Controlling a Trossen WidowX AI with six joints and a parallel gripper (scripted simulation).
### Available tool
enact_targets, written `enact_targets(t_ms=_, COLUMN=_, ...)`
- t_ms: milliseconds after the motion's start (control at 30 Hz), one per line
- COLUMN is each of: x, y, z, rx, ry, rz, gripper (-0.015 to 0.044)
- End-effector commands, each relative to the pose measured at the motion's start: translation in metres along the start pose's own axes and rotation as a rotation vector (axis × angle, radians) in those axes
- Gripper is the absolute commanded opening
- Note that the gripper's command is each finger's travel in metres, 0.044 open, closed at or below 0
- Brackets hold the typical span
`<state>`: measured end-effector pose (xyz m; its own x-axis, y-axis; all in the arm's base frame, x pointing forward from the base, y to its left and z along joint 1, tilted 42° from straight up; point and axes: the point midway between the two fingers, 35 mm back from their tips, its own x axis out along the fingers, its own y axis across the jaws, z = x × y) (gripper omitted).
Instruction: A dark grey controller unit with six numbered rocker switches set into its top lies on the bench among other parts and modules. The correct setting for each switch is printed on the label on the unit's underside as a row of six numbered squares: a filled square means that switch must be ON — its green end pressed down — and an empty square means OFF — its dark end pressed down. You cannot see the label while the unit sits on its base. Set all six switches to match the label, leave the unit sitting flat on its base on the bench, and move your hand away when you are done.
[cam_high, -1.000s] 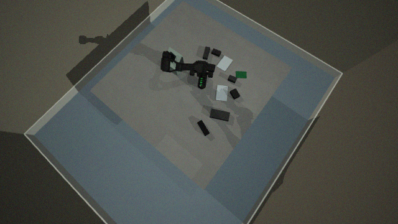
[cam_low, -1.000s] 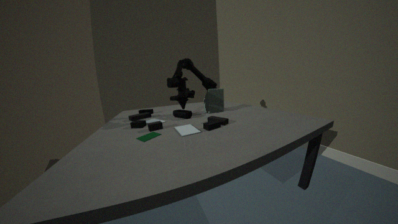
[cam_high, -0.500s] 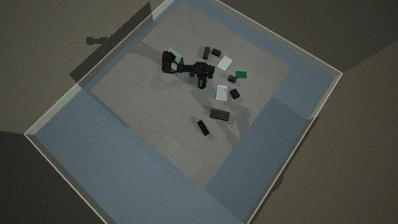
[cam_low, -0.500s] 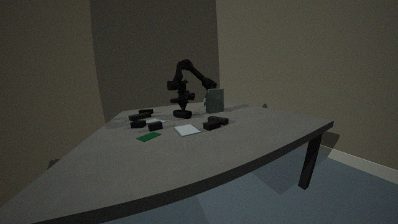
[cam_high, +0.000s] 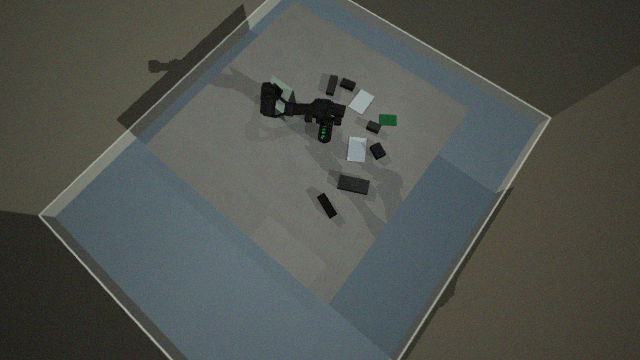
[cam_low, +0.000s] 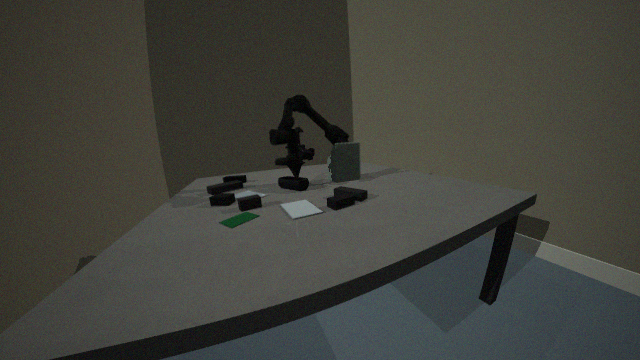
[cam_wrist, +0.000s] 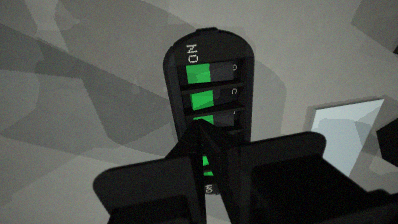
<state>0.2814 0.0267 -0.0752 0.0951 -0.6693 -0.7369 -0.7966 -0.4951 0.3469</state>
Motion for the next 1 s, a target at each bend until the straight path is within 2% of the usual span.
enact_targets(t_ms=0, x=-0.035, y=-0.003, z=0.0, rx=0.005, ry=0.0, rz=-0.018, gripper=0.0)
enact_targets(t_ms=233, x=-0.038, y=-0.003, z=-0.003, rx=0.005, ry=0.001, rz=-0.018, gripper=0.0)
enact_targets(t_ms=400, x=-0.038, y=-0.003, z=-0.041, rx=0.006, ry=0.002, rz=-0.017, gripper=0.0)
enact_targets(t_ms=967, x=-0.019, y=-0.003, z=-0.041, rx=0.006, ry=0.002, rz=-0.017, gripper=0.0)
